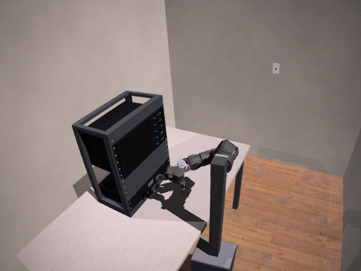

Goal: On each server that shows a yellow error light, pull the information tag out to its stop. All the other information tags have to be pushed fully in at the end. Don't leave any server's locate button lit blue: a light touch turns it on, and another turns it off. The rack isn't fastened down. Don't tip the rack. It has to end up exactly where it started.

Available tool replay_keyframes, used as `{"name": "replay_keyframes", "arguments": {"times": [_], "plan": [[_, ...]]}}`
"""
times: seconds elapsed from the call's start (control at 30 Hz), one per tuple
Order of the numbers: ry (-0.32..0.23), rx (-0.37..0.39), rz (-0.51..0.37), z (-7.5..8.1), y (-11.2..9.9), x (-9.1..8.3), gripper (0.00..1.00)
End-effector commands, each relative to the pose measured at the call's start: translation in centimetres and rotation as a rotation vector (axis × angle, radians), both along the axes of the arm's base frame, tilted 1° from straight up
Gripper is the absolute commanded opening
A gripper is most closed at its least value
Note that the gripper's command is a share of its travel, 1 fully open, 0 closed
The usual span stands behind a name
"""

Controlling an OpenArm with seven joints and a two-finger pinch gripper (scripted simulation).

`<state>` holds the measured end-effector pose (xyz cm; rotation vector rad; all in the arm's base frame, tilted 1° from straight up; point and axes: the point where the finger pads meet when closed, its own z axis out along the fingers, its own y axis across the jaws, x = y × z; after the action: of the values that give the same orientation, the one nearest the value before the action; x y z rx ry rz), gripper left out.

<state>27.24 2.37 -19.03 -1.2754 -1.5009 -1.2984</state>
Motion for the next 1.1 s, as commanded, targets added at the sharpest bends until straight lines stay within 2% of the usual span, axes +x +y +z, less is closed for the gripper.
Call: {"name": "replay_keyframes", "arguments": {"times": [0.0, 0.4, 0.5, 0.73, 0.97, 1.03, 1.07], "plan": [[-0.006, -0.014, -0.041, -0.1, -0.5, 0.6, 1.0], [-0.065, -0.154, -0.303, -1.2, -5.5, 2.9, 1.0], [-0.072, -0.17, -0.329, -1.3, -6.1, 3.1, 1.0], [-0.143, -0.299, -0.517, -1.4, -10.6, 4.4, 1.0], [-0.248, -0.45, -0.705, -0.6, -15.6, 5.4, 1.0], [-0.248, -0.45, -0.705, -0.6, -15.6, 5.4, 1.0], [-0.265, -0.472, -0.731, -0.4, -16.3, 5.5, 1.0]]}}
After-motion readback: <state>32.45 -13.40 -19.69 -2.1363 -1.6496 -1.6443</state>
